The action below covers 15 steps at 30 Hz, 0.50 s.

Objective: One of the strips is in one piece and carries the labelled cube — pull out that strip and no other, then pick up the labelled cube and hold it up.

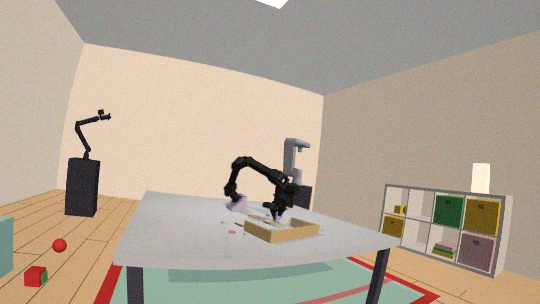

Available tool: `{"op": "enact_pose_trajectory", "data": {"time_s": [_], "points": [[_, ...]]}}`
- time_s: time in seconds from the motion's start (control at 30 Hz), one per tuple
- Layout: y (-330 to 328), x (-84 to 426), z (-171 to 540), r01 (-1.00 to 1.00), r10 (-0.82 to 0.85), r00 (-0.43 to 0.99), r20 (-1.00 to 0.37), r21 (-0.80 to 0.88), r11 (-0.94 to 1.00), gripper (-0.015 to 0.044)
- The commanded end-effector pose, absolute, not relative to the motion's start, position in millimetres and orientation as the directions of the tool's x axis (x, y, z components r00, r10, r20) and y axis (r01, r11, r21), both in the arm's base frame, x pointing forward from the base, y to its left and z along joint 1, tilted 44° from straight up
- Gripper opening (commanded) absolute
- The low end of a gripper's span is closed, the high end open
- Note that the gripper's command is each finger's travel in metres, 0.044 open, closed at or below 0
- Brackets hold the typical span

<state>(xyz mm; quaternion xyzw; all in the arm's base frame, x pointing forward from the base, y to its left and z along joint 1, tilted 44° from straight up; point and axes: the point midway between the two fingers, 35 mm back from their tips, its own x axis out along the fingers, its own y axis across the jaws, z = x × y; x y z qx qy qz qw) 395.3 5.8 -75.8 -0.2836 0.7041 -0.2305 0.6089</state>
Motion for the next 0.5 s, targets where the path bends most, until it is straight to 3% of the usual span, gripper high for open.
{"op": "enact_pose_trajectory", "data": {"time_s": [0.0,0.47], "points": [[16.2,379.3,-64.9,-0.124,-0.679,-0.098,-0.727,-0.668,0.733,0.0],[25.9,347.3,-47.8,-0.129,-0.681,-0.1,-0.725,-0.669,0.732,0.0]]}}
